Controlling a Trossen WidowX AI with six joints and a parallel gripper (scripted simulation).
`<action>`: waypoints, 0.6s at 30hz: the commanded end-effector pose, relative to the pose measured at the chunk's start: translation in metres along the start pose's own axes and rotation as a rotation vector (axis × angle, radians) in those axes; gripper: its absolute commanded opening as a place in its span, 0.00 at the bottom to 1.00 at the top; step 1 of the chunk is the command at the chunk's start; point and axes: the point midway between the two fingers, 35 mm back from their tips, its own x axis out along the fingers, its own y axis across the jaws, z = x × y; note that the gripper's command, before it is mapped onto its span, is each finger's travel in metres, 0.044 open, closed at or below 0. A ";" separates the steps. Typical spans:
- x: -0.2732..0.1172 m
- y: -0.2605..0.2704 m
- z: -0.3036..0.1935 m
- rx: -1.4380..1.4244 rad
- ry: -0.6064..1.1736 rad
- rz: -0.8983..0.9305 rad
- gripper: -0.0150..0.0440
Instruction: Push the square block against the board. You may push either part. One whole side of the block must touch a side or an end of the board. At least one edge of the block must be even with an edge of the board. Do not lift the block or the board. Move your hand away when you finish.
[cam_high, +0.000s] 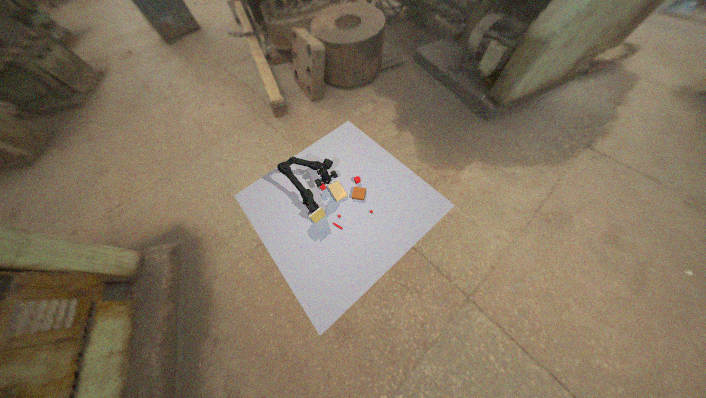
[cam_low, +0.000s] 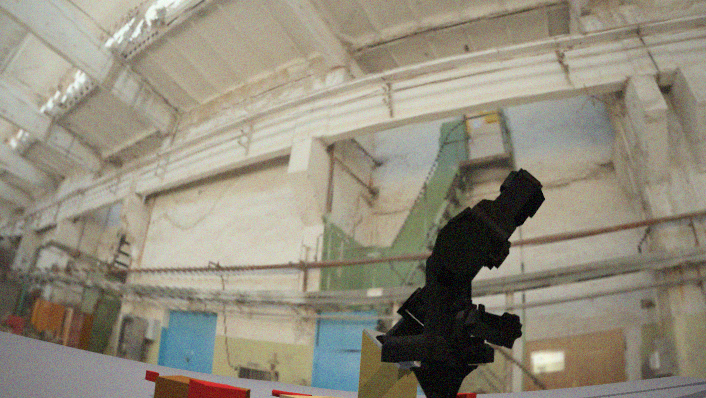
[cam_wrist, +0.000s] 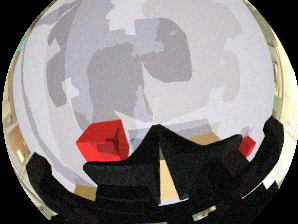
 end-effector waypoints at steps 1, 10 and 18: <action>0.003 0.001 -0.010 0.009 0.010 0.008 0.25; 0.003 -0.001 -0.025 0.009 0.013 0.008 0.25; 0.003 -0.002 -0.037 0.009 0.015 0.008 0.25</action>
